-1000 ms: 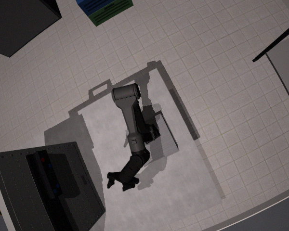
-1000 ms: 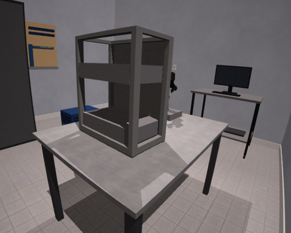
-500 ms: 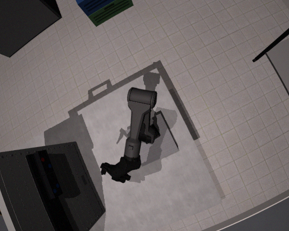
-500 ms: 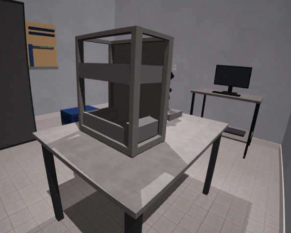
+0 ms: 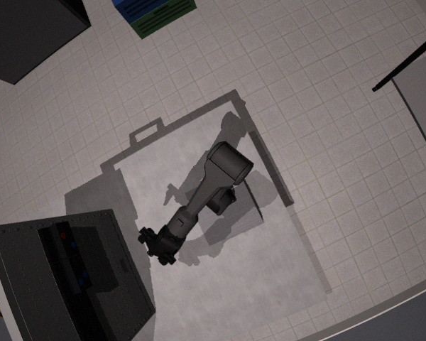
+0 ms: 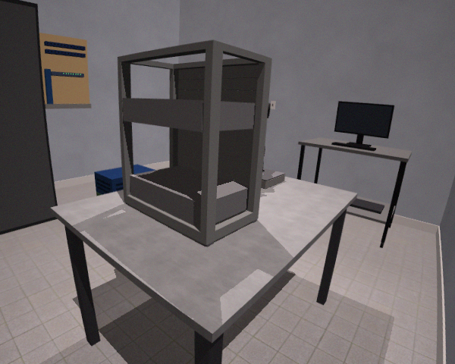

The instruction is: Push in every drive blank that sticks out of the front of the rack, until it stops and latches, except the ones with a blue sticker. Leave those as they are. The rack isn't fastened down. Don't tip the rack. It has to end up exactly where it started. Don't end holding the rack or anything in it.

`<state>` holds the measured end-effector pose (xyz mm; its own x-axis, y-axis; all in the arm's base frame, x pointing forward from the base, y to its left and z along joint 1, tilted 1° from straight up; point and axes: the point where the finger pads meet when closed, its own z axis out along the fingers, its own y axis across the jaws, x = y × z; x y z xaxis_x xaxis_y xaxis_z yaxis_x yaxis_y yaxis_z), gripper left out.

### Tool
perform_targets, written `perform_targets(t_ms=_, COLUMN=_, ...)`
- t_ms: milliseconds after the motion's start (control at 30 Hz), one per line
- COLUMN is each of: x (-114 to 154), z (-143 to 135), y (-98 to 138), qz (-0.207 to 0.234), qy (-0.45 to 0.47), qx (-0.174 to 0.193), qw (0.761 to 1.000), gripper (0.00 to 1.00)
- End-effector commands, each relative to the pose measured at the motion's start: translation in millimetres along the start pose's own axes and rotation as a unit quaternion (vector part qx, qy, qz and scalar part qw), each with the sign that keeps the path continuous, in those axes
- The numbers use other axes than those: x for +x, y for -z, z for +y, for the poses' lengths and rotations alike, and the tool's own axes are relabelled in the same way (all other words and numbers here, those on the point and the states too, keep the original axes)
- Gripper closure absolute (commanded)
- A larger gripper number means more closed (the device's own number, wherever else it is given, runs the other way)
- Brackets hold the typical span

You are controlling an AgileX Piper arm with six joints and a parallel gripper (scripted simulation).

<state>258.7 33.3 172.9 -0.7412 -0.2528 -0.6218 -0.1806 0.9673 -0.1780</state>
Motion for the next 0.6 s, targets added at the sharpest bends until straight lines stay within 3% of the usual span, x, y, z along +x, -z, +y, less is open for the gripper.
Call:
perform_targets(t_ms=0, x=-2, z=-6, y=-3, qz=0.005, qy=-0.023, qx=-0.009, qw=1.0, gripper=0.0)
perform_targets(t_ms=567, x=-11, z=-36, y=-9, qz=0.002, qy=-0.125, qx=-0.01, qw=0.992, gripper=0.0)
